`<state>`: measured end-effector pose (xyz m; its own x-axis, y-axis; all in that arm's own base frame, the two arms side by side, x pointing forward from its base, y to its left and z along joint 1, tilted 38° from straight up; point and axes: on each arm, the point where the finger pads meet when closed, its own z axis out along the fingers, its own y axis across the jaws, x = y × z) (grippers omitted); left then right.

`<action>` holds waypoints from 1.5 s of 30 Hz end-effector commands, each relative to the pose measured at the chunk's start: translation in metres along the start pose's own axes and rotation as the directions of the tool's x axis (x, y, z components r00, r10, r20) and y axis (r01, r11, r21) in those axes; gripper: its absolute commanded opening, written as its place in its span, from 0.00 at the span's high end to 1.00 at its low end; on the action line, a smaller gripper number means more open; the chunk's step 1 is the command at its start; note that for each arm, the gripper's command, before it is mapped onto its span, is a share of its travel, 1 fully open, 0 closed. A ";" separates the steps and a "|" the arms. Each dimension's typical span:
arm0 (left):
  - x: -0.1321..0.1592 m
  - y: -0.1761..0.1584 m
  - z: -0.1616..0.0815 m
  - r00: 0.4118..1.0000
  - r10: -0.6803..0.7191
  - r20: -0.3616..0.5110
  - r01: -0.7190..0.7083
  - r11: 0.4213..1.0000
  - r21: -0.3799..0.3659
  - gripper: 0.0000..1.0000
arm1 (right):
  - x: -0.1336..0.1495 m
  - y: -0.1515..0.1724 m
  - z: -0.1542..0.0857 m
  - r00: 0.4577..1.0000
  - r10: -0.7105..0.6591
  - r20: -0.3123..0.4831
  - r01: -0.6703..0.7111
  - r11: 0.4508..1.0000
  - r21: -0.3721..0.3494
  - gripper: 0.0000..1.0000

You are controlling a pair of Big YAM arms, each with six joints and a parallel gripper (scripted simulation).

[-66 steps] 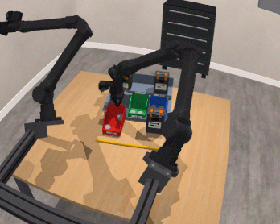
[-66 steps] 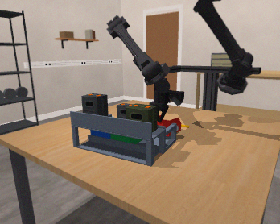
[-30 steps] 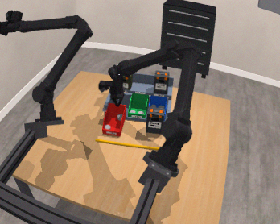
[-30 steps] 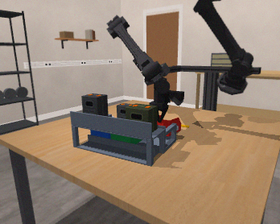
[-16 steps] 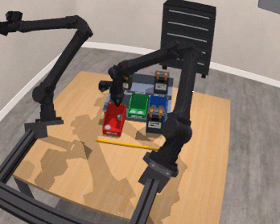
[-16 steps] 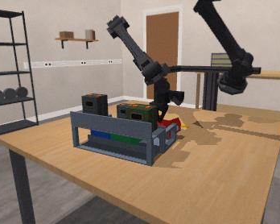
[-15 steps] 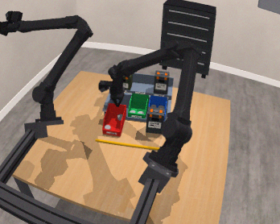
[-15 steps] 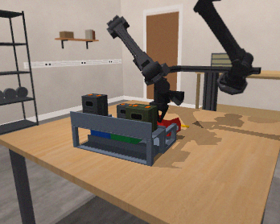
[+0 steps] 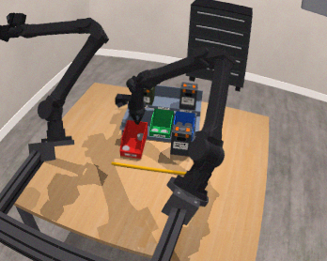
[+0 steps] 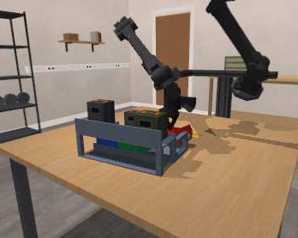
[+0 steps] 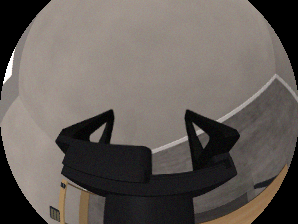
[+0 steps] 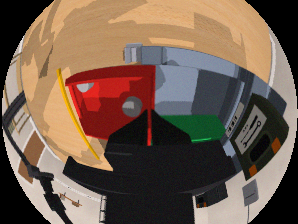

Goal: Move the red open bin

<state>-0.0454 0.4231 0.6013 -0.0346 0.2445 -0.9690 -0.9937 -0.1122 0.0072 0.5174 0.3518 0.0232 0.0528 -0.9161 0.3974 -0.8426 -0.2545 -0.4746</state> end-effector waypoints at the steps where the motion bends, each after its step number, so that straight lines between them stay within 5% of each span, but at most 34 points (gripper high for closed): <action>1: -0.040 0.005 -0.004 0.999 -0.005 0.051 0.005 1.000 -0.008 0.00 | -0.006 -0.017 -0.012 1.000 0.015 0.021 -0.016 1.000 0.023 0.97; 45: -0.040 0.005 -0.004 0.999 -0.005 0.051 0.005 1.000 -0.008 0.00 | -0.009 -0.020 -0.028 0.999 0.010 0.035 -0.012 0.999 0.039 1.00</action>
<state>-0.0454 0.4231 0.6013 -0.0346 0.2445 -0.9690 -0.9937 -0.1122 0.0072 0.5175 0.3512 0.0225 0.0525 -0.9158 0.3983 -0.8434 -0.2542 -0.4734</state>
